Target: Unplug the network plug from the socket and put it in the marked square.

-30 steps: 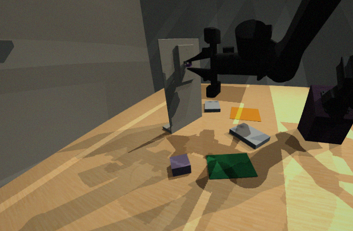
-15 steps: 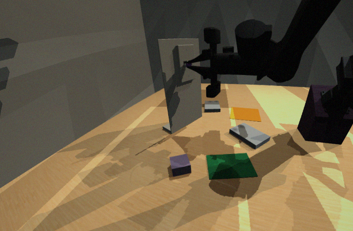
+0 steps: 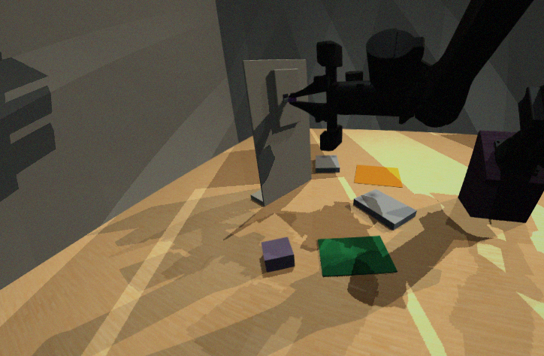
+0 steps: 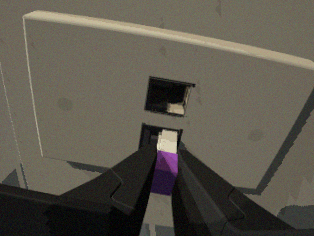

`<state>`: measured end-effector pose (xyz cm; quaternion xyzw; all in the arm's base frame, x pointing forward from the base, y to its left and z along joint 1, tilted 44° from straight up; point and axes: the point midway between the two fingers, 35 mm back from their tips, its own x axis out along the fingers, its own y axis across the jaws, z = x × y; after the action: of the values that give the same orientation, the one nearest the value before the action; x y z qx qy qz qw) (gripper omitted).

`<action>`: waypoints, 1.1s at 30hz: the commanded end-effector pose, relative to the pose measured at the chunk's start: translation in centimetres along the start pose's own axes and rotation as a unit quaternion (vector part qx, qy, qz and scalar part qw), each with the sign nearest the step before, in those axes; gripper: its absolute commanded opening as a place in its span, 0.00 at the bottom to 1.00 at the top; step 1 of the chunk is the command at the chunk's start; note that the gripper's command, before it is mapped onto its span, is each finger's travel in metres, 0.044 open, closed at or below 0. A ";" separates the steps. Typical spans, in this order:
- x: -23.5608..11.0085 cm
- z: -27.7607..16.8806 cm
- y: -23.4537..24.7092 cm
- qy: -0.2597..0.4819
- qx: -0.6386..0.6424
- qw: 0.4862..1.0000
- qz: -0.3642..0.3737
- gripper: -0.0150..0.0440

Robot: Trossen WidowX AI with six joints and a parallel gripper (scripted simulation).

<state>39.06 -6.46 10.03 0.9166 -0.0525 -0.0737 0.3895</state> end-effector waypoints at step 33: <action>-1.9 -0.7 -0.1 -0.001 -0.003 1.000 -0.001 0.25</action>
<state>37.58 -5.73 10.80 0.9163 -0.0531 -0.0712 0.3906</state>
